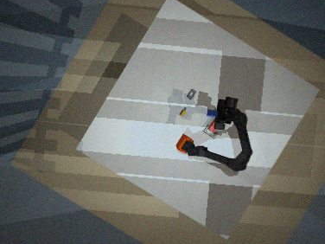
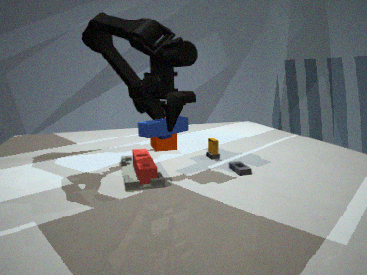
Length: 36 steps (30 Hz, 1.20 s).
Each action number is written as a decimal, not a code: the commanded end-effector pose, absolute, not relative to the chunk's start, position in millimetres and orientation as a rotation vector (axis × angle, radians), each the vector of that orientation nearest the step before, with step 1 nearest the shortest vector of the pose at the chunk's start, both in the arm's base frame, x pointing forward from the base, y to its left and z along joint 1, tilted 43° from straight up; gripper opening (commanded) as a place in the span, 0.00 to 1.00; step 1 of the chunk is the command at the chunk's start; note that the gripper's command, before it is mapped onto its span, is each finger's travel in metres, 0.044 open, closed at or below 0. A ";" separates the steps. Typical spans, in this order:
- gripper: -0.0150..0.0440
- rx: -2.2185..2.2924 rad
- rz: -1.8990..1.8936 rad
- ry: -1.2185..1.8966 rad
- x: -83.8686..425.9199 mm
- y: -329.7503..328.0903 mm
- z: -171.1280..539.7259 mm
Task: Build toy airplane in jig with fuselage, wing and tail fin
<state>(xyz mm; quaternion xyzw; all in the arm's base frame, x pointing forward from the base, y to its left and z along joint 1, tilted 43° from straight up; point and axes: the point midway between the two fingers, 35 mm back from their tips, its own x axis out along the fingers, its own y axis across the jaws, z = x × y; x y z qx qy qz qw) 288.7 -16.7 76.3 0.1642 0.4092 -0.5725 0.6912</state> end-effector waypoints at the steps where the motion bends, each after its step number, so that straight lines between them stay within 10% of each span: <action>1: 0.25 0.437 -1.319 0.850 281.2 -27.3 83.4; 20: 0.25 0.687 -1.481 0.604 243.9 -66.9 97.8; 28: 0.59 0.687 -1.481 0.604 243.9 -67.0 97.7; 36: 0.59 0.687 -1.481 0.604 243.9 -67.0 97.8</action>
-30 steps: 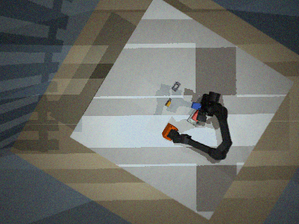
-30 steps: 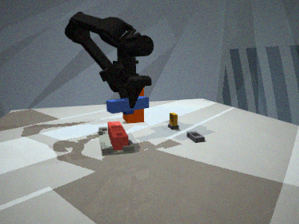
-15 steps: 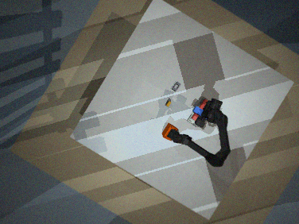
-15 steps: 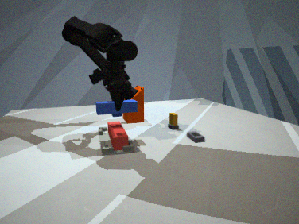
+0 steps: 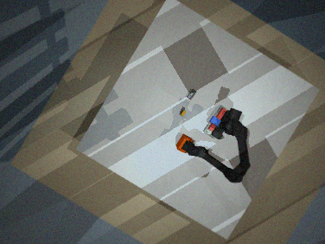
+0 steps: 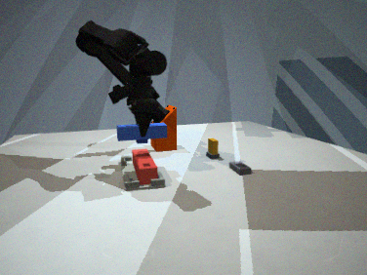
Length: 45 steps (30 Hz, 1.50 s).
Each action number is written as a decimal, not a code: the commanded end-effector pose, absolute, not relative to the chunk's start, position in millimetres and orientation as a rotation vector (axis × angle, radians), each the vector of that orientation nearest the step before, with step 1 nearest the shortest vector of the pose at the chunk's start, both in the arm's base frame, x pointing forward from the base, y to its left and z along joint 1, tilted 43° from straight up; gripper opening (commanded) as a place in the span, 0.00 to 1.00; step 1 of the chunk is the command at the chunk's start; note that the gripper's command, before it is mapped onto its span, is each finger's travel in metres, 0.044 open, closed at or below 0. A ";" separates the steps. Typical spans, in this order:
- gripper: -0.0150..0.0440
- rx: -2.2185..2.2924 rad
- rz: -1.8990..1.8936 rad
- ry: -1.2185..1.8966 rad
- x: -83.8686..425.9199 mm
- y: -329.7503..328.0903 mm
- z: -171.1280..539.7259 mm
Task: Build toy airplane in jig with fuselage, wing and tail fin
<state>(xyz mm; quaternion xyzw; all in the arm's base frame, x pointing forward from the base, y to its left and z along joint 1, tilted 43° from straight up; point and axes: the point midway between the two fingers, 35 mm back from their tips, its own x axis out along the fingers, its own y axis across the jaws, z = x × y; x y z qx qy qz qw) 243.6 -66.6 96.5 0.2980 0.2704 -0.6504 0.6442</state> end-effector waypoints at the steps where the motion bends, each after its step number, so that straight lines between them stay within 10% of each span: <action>1: 0.59 0.687 -1.481 0.604 243.9 -67.0 97.8; 45: 0.59 0.685 -1.481 0.602 244.8 -94.7 69.9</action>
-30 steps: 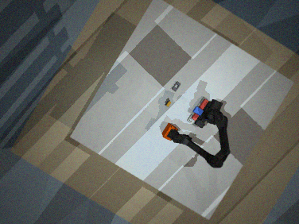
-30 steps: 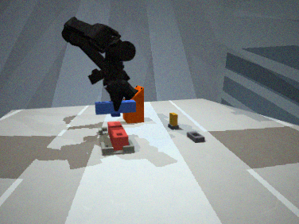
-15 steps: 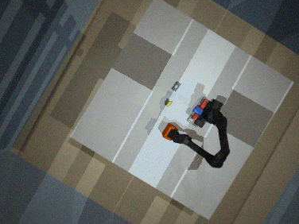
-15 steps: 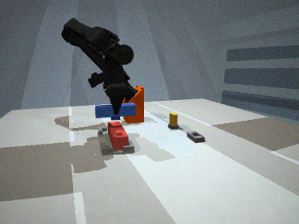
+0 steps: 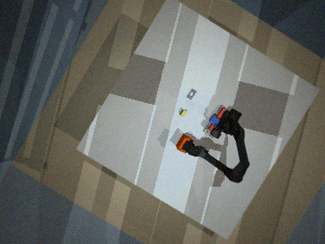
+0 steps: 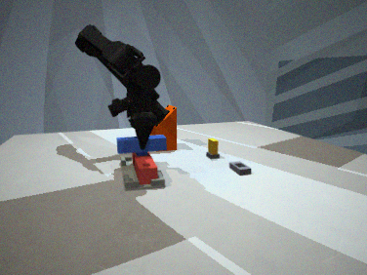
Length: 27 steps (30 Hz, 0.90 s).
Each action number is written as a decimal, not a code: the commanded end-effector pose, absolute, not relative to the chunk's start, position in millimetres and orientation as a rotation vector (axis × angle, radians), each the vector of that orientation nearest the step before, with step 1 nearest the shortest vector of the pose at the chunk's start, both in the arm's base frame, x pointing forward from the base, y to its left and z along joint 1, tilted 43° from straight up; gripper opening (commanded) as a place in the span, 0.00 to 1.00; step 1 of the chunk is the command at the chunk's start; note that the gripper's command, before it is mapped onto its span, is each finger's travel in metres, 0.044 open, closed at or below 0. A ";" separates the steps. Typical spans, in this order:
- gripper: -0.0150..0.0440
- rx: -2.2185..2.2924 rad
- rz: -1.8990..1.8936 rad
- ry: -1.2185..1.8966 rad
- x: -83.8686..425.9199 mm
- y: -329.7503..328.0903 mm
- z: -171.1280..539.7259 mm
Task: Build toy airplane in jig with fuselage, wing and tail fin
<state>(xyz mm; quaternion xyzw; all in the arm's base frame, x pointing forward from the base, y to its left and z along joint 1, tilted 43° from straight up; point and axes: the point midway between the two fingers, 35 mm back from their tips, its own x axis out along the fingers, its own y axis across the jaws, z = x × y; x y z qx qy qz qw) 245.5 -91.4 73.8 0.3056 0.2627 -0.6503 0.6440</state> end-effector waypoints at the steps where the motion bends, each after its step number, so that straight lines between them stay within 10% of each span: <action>1: 0.59 0.685 -1.481 0.602 244.8 -94.8 69.8; 11: 0.56 0.693 -1.482 0.600 244.9 -93.8 70.8; 16: 0.34 0.693 -1.482 0.600 244.9 -93.8 70.8; 27: 0.83 0.693 -1.482 0.600 244.9 -93.8 70.8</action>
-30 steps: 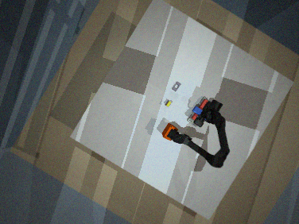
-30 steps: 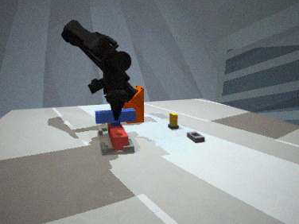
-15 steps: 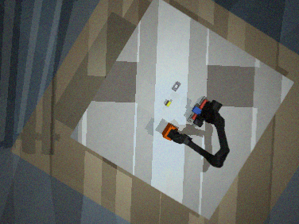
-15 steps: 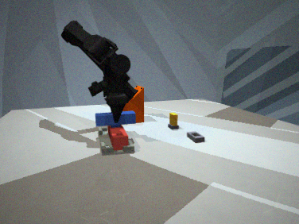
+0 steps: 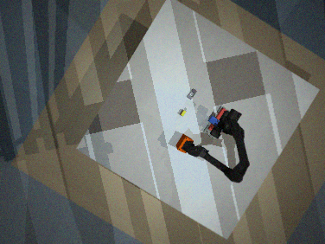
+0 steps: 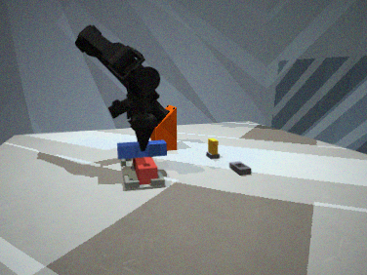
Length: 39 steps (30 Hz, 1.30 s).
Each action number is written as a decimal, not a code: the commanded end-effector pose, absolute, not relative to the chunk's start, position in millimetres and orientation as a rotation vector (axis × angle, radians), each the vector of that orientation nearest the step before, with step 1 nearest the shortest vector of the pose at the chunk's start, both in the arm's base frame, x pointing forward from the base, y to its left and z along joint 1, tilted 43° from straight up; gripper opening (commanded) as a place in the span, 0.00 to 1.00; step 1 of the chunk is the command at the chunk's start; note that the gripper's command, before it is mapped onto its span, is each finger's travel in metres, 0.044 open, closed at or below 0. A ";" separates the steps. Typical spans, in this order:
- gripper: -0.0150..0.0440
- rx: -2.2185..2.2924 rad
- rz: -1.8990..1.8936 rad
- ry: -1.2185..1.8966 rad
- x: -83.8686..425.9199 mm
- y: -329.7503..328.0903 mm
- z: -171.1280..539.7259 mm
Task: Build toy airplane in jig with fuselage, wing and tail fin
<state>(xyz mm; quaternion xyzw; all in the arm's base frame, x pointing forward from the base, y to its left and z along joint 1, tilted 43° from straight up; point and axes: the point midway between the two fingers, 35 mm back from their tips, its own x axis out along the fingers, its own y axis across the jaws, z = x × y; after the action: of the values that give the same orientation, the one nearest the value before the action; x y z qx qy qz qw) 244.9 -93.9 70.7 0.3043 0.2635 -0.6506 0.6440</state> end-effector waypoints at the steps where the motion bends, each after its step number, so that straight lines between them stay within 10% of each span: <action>1: 0.88 0.693 -1.482 0.600 244.9 -93.8 70.8; 4: 1.00 0.693 -1.482 0.600 244.9 -93.8 70.8; 27: 1.00 0.676 -1.475 0.617 247.4 -34.3 131.0; 39: 1.00 -0.156 -0.938 1.246 248.0 -37.2 128.7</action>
<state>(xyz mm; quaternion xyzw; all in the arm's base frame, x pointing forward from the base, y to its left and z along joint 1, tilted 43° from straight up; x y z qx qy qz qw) 247.7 -36.5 130.6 0.1161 0.4309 -0.5529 0.7037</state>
